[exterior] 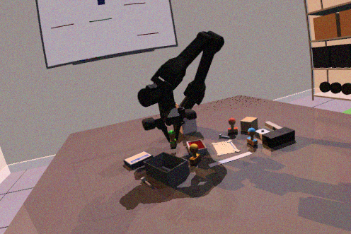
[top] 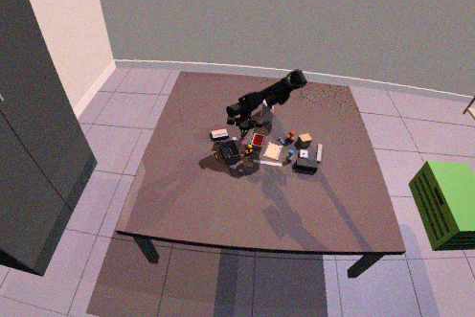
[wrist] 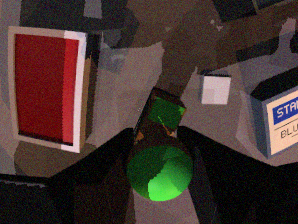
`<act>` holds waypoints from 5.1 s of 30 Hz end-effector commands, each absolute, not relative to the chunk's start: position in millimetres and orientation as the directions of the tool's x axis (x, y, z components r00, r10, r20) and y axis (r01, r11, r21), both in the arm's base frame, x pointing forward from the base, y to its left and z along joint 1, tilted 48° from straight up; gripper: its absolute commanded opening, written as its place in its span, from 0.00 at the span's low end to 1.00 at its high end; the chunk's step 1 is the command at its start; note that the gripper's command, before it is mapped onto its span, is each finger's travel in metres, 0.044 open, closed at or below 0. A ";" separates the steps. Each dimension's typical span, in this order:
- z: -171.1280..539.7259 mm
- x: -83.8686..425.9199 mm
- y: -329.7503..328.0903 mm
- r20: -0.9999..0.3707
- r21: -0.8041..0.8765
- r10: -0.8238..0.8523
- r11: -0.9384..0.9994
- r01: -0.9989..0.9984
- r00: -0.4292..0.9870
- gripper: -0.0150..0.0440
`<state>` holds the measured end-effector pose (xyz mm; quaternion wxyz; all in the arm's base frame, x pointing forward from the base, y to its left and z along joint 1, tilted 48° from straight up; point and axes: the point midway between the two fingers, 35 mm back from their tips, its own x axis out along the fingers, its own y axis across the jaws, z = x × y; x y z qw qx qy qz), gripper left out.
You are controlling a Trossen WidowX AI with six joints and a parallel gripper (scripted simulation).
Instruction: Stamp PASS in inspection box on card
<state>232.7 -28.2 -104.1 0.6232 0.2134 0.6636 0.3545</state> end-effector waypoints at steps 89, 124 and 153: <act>-60.1 240.3 -47.3 -0.678 0.735 0.723 0.659 -0.160 -0.133 0.25; -23.8 244.1 4.2 -0.673 0.739 0.727 0.654 -0.160 -0.135 0.25; -36.8 241.9 18.3 -0.672 0.740 0.729 0.653 -0.161 -0.135 0.25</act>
